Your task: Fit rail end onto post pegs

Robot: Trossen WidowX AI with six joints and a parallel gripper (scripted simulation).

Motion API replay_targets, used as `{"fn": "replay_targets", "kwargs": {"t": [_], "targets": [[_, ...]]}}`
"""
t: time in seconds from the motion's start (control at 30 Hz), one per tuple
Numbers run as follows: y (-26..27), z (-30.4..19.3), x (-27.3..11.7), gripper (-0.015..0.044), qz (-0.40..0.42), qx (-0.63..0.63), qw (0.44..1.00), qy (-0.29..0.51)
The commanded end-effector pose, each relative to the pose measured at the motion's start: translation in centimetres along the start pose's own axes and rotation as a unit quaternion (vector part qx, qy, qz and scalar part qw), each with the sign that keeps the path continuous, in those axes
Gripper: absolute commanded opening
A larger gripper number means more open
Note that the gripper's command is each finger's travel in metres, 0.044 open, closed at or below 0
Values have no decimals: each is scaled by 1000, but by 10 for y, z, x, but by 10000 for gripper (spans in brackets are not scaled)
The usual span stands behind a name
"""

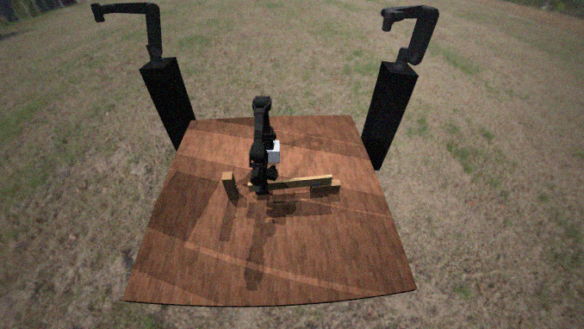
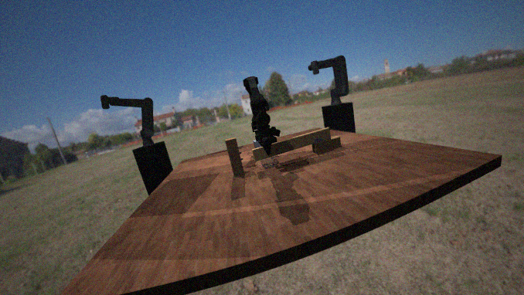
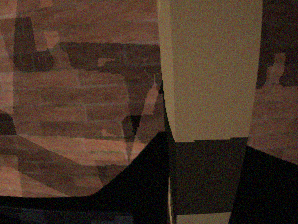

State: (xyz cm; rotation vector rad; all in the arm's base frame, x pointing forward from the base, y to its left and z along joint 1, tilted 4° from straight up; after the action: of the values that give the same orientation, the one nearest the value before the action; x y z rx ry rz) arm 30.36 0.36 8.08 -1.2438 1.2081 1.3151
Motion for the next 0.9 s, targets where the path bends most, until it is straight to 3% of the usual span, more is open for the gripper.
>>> {"fn": "replay_targets", "kwargs": {"t": [0.0,0.87], "targets": [[-2,0,-6,0,-9,-1,1000,-3],[-2,0,-15,0,-9,-1,1000,-3]]}}
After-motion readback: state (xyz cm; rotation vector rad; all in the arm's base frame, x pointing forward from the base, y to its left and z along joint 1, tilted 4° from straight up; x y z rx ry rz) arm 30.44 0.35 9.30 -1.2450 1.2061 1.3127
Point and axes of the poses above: the point midway between the two fingers, 35 mm back from their tips, its own x axis out along the fingers, its own y axis across the jaws, z = x × y, the point moved 9 cm from there along -x, back along the fingers, and after that the axes turned 4 degrees about x, right-handed, at the moved point
